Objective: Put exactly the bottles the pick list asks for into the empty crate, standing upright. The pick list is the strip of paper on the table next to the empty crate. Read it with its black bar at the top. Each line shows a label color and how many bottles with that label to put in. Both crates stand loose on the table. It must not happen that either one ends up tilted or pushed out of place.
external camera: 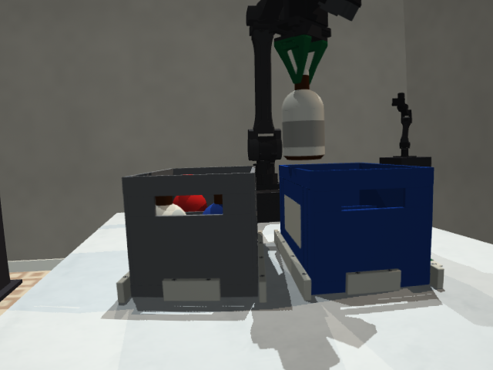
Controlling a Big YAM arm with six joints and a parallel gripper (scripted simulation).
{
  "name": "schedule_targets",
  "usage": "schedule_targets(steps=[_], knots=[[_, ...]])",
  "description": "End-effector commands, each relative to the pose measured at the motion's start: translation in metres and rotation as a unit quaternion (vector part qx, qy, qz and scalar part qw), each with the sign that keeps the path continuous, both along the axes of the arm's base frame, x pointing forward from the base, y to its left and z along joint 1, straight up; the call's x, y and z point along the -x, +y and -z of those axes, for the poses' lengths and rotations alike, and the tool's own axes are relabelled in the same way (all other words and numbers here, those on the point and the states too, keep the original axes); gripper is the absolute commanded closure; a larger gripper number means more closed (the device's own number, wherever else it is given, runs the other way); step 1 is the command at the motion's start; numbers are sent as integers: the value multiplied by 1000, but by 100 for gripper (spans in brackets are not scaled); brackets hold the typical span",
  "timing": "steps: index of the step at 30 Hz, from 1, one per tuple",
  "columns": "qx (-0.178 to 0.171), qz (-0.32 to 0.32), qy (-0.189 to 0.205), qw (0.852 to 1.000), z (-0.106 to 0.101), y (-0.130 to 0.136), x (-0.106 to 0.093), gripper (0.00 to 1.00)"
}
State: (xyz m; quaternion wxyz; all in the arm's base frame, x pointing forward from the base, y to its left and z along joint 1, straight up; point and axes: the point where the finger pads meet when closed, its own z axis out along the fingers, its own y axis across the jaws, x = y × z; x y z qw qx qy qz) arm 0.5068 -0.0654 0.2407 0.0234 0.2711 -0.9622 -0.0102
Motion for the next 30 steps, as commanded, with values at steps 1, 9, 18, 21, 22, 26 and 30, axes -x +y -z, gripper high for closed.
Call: schedule_targets(steps=[1, 9, 18, 21, 22, 26, 30], knots=[[9, 4, -68, 998, -61, 13, -8, 100], [8, 4, -64, 998, -61, 26, -10, 100], [8, 16, -64, 998, -61, 17, -18, 100], [6, 16, -43, 999, -39, 15, -28, 100], [6, 14, -43, 999, -39, 14, -29, 100], [7, 10, -64, 998, -60, 18, -24, 100], [7, 9, -64, 998, -61, 17, -27, 100]])
